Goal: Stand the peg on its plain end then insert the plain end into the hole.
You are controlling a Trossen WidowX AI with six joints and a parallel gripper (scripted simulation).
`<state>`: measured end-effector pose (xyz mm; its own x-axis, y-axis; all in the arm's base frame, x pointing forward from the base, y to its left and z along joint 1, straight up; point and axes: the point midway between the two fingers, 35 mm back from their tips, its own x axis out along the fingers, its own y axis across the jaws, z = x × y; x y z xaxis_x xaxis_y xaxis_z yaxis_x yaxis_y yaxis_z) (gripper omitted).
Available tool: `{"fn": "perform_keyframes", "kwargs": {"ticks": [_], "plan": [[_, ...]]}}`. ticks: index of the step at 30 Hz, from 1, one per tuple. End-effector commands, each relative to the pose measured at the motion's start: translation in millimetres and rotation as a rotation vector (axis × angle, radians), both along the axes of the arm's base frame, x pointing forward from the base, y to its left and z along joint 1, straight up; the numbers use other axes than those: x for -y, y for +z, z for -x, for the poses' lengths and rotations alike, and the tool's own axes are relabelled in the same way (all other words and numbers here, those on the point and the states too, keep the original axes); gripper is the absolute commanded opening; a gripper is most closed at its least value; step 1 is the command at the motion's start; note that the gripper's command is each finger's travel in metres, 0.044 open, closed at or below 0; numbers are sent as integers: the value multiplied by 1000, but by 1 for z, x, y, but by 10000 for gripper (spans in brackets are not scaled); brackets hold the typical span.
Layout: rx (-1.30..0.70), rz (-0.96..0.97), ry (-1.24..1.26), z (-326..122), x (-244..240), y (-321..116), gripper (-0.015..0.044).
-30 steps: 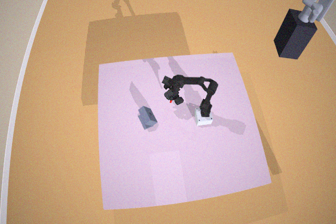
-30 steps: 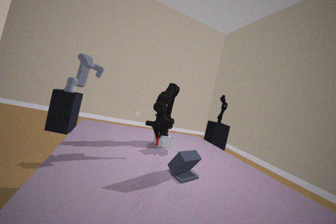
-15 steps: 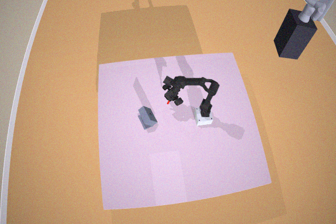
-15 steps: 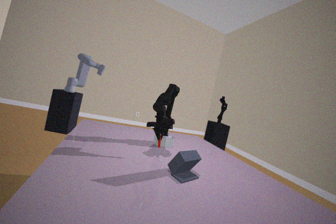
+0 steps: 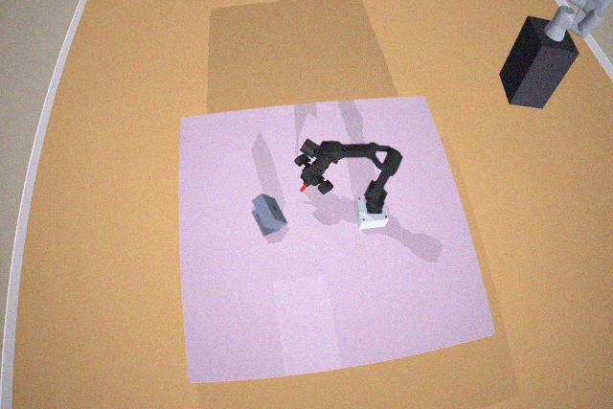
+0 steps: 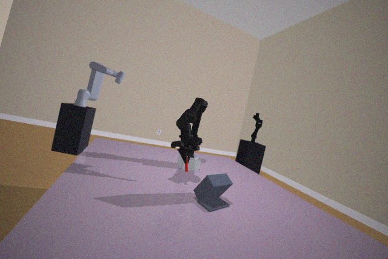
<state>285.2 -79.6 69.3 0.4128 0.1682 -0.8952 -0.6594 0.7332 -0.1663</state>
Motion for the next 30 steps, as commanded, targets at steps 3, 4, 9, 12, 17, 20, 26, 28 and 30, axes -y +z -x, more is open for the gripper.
{"fn": "perform_keyframes", "kwargs": {"ticks": [3, 4, 9, 12, 17, 20, 26, 28, 30], "plan": [[61, -10, 40, -3, -4, 0, 0], [70, -11, 45, -4, -5, 0, 0], [118, -16, 73, -6, -7, 1, 0], [146, -18, 90, -8, -9, 1, 0], [194, -21, 118, -10, -11, 3, 0], [223, -22, 135, -11, -13, 4, 0], [280, -23, 170, -13, -16, 6, 0], [300, -23, 182, -14, -17, 6, 0], [319, -22, 194, -14, -19, 7, 0]]}}
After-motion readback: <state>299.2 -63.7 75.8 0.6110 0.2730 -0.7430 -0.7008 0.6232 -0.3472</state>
